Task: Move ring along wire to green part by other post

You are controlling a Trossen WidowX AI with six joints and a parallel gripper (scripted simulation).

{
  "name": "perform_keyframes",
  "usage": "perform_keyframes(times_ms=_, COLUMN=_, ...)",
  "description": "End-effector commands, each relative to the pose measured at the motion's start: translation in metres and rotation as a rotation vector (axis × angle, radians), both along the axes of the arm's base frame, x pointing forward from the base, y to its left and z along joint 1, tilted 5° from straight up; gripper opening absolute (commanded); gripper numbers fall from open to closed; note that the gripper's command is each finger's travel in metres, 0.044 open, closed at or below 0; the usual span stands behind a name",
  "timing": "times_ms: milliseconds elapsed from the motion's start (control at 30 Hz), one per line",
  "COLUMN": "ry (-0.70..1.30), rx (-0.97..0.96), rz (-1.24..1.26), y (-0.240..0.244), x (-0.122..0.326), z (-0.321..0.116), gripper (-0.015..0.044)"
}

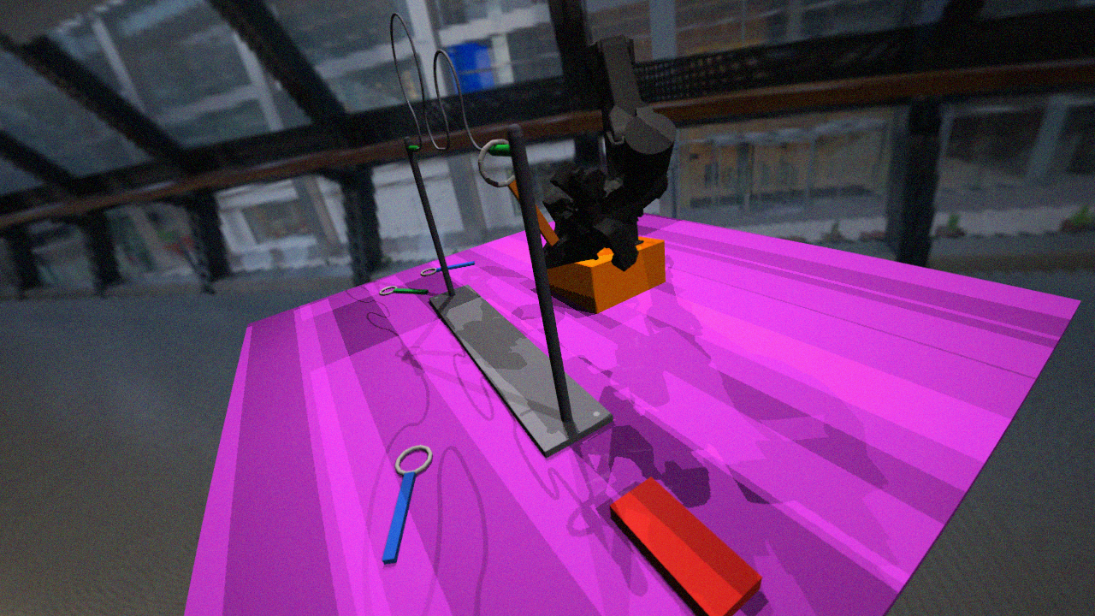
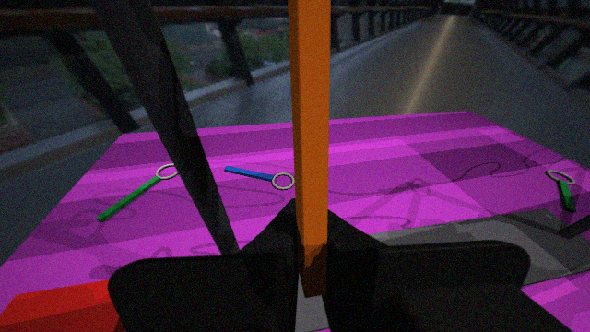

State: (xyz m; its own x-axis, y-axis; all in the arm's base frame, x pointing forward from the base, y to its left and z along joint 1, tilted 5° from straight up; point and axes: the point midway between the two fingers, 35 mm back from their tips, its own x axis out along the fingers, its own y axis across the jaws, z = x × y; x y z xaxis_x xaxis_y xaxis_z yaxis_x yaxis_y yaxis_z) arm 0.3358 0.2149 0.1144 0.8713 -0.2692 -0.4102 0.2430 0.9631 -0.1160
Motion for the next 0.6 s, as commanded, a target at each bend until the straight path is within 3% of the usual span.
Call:
perform_keyframes(times_ms=0, ry=-0.003, rx=0.001, rz=-0.004, y=-0.0004, x=-0.0001, z=-0.0005, gripper=-0.015)
perform_keyframes(times_ms=233, ry=-0.003, rx=0.001, rz=-0.004, y=-0.0004, x=-0.0001, z=-0.0005, gripper=-0.015)
perform_keyframes(times_ms=567, ry=0.0, rx=0.0, rz=0.0, y=0.0, x=0.0, z=-0.0001, gripper=0.0113)
